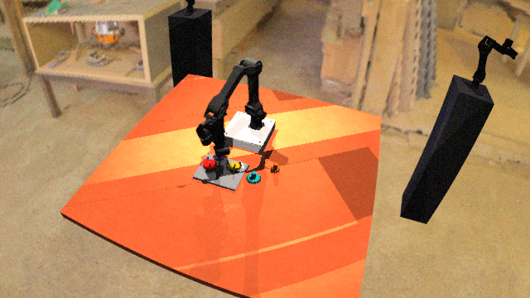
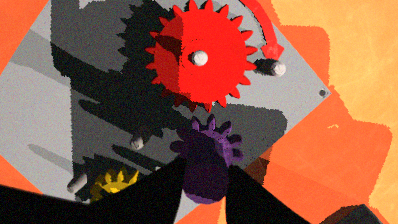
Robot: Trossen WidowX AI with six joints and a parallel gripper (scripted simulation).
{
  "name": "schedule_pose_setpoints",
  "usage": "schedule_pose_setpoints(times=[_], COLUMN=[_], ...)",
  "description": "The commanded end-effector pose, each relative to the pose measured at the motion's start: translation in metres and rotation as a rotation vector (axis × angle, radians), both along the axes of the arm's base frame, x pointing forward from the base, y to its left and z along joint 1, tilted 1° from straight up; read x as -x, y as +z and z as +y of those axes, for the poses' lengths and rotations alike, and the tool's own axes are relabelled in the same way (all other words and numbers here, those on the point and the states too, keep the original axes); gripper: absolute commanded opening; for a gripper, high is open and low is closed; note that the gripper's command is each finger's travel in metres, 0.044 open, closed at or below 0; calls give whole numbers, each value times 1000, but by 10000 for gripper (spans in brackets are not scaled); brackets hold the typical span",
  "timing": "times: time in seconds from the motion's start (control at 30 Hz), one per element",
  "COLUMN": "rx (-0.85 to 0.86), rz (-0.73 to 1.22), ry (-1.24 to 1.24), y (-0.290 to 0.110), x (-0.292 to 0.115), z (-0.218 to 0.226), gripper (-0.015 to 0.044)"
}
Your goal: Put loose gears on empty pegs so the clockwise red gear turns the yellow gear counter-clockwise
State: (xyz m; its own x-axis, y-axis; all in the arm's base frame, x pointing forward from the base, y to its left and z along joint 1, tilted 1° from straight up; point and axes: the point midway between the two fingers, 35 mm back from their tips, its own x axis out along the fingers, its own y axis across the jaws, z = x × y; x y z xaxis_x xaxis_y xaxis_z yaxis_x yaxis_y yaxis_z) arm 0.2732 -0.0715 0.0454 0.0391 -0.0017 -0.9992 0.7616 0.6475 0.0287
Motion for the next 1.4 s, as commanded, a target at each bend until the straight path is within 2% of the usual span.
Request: schedule_pose_setpoints(times=[0.0,0.3,0.87,1.1,1.37], rx=[-4,-2,15,12,3], rz=[-2,-2,-2,-2,-2], ry=[-94,-41,383,307,100], y=[2,-3,3,3,-5], x=[-1,-2,-2,-1,0], z=[-1,1,0,1,0], gripper=[0,0,0,0,0])
